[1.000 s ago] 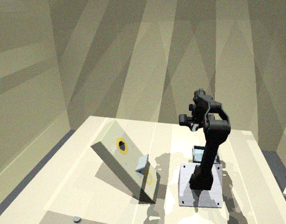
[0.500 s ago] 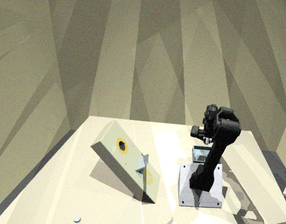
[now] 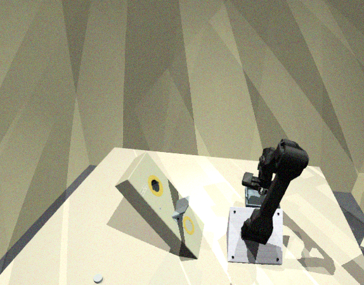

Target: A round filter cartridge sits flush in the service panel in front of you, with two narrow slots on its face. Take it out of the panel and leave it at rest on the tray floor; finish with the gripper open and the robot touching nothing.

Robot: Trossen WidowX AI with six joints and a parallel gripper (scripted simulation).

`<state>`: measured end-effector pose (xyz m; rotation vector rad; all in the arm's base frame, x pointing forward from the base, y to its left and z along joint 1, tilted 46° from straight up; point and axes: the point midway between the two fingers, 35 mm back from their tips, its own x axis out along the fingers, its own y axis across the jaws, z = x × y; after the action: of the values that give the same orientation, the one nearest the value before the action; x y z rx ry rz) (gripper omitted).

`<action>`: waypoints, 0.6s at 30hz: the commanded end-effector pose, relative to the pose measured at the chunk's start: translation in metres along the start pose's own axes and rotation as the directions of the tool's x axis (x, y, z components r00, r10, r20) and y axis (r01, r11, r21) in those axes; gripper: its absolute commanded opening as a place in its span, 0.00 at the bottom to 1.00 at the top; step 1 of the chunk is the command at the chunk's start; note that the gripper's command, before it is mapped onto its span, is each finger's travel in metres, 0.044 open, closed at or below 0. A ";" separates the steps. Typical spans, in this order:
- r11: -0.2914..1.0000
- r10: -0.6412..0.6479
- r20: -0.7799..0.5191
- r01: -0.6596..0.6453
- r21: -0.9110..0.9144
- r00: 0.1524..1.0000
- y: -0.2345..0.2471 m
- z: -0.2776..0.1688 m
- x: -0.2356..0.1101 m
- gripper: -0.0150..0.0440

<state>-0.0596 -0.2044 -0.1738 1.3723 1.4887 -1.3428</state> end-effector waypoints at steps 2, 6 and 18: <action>1.000 -0.006 0.008 0.006 -0.002 1.000 -0.001 -0.009 0.014 0.25; 1.000 0.000 -0.008 0.000 -0.001 1.000 0.000 -0.009 0.010 0.39; 1.000 0.000 -0.008 0.000 -0.001 1.000 0.000 -0.009 0.010 0.92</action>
<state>-0.0603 -0.1925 -0.1816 1.3783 1.4952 -1.3370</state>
